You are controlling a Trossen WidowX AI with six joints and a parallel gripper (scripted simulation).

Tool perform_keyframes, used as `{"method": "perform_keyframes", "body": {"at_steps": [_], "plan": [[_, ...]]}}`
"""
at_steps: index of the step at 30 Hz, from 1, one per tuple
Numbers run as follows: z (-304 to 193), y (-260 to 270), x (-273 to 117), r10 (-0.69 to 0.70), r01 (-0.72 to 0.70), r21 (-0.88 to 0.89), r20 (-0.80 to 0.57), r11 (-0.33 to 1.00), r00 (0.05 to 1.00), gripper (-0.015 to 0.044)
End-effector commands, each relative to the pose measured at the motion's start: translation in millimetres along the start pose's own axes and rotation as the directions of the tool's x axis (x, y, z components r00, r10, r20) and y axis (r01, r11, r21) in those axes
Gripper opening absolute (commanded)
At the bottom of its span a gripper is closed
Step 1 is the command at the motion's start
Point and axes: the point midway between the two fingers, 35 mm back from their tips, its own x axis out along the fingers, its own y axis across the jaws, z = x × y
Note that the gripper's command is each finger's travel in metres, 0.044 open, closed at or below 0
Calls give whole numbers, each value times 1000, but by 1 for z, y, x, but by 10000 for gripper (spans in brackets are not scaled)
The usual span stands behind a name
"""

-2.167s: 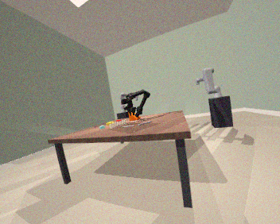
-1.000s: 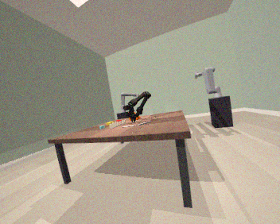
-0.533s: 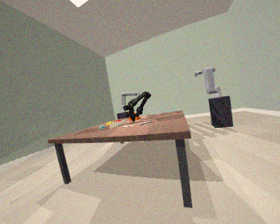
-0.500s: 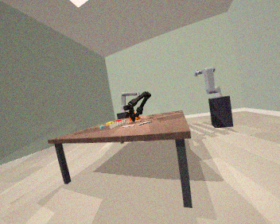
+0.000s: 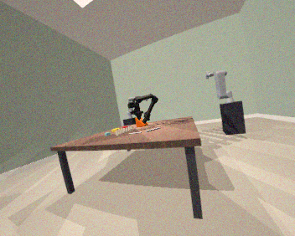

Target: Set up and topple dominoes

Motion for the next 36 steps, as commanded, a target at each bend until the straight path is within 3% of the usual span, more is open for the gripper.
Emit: {"method": "perform_keyframes", "body": {"at_steps": [1, 6, 11, 17, 30, 36], "plan": [[-5, -2, -23, -2, 2, -12, 0, 1000, 1000, 107], [-10, 8, -23, -5, 6, -67, 6, 998, 1000, 107], [-63, 72, -23, -7, 20, -465, 31, 885, 999, 107], [-132, 113, -23, 19, 2, -764, 18, 645, 1000, 107], [-135, 114, -23, 18, 4, -776, 20, 630, 1000, 107], [-128, 105, -6, -50, 128, -815, 120, 565, 991, 107]]}}
